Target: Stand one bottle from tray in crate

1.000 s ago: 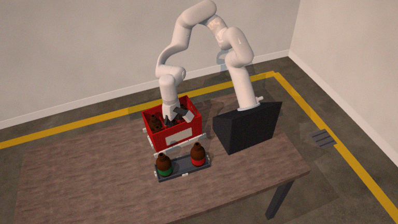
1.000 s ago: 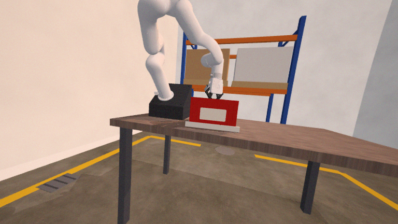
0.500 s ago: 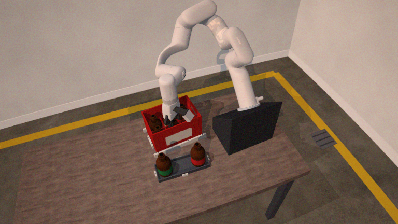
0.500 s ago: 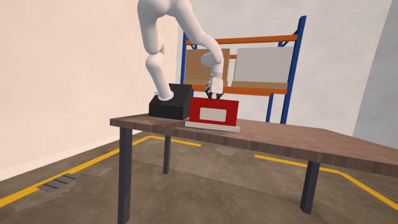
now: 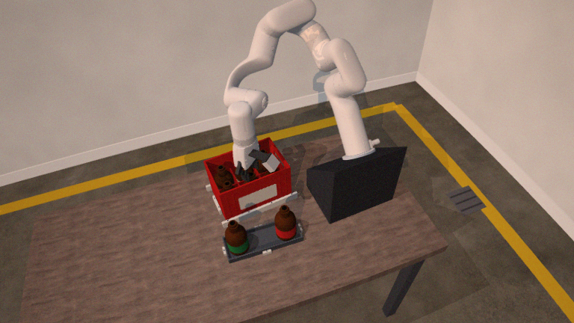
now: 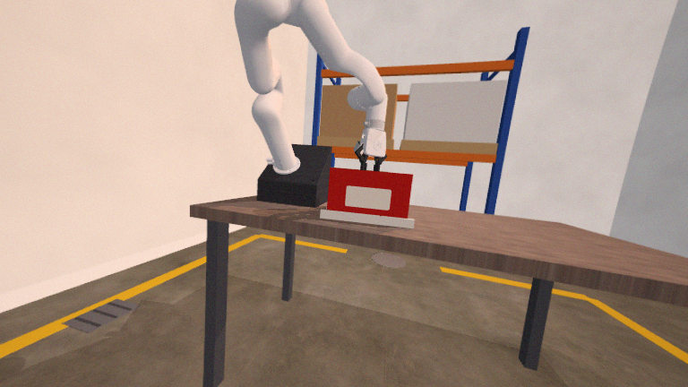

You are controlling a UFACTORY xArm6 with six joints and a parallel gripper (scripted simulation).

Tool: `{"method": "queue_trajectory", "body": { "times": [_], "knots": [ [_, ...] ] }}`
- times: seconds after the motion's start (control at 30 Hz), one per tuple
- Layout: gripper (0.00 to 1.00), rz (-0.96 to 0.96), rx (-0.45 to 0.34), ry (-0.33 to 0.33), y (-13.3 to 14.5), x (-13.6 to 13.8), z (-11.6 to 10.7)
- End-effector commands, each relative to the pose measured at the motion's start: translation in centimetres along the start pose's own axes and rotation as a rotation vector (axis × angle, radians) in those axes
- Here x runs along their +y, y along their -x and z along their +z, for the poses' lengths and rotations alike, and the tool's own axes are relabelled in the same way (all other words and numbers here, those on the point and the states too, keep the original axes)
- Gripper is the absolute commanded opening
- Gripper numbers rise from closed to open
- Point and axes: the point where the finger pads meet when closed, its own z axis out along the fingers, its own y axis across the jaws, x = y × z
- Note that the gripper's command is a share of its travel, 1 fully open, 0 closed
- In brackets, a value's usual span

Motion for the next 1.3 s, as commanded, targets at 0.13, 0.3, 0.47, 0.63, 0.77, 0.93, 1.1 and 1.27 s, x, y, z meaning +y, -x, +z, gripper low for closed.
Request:
{"method": "queue_trajectory", "body": {
  "times": [0.13, 0.3, 0.47, 0.63, 0.77, 0.93, 1.1, 1.27],
  "knots": [
    [0.65, 0.001, -0.001, 0.003, 0.1, 0.1, -2.3],
    [0.65, 0.001, -0.001, 0.003, 0.1, 0.1, -3.6],
    [0.65, 0.001, -0.001, 0.003, 0.1, 0.1, -4.3],
    [0.65, 0.001, -0.001, 0.003, 0.1, 0.1, -5.2],
    [0.65, 0.001, -0.001, 0.003, 0.1, 0.1, -5.7],
    [0.65, 0.001, -0.001, 0.003, 0.1, 0.1, -6.1],
    [0.65, 0.001, -0.001, 0.003, 0.1, 0.1, -6.2],
    [0.0, 0.001, -0.001, 0.003, 0.1, 0.1, -6.2]
  ]
}}
